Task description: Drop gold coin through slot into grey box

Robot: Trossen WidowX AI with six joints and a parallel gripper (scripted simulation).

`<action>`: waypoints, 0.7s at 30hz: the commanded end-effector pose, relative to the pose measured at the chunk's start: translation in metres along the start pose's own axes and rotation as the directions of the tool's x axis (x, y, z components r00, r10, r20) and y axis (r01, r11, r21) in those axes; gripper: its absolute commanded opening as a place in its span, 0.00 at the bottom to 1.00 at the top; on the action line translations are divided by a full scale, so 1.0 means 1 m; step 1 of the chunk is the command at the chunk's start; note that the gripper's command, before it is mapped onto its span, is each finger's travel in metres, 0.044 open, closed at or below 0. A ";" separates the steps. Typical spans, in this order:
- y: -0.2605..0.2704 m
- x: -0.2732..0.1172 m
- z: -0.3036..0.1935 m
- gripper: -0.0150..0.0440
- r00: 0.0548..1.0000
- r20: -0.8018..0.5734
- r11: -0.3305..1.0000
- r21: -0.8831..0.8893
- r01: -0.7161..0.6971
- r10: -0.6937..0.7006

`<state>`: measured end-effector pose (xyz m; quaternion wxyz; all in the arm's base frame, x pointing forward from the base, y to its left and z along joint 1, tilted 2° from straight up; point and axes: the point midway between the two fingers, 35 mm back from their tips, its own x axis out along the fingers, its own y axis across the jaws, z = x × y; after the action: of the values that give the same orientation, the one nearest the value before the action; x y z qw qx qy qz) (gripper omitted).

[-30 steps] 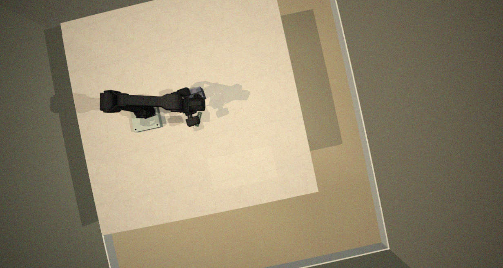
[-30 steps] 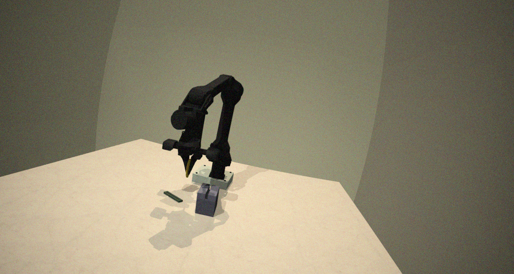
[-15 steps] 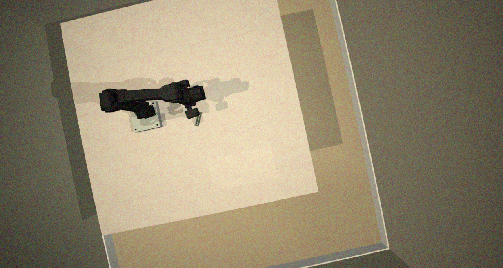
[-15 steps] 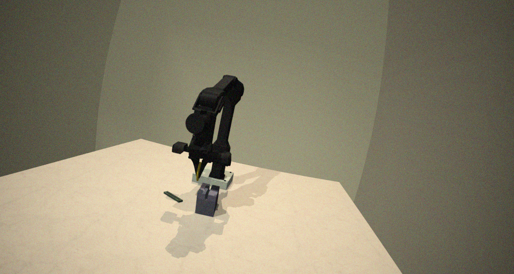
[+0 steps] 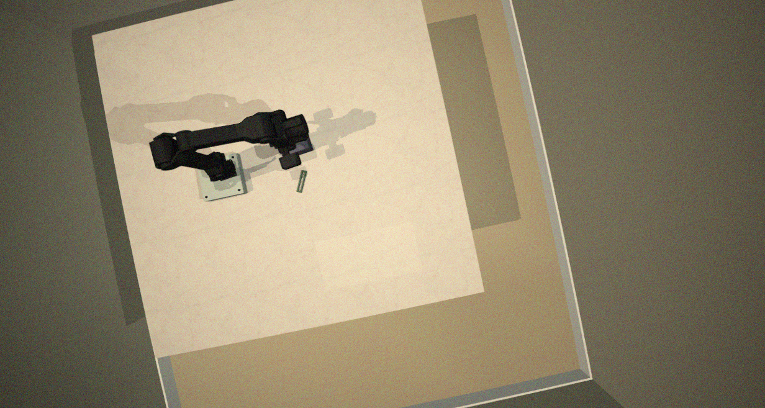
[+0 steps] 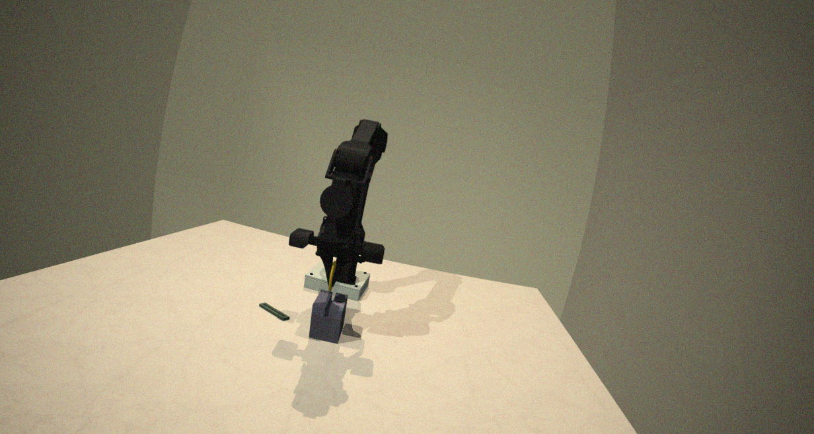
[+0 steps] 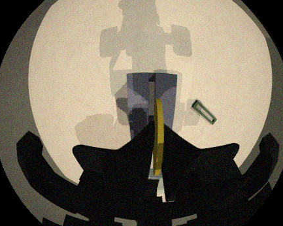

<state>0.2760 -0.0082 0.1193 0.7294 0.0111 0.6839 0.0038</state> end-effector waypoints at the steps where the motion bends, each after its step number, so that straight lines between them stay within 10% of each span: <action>1: 0.001 0.000 0.000 0.25 1.000 -0.001 1.000 0.004 0.001 -0.001; 21: 0.004 -0.001 0.000 0.25 1.000 0.000 1.000 0.009 -0.001 0.001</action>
<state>0.2760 -0.0064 0.1195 0.7296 0.0118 0.6838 0.0030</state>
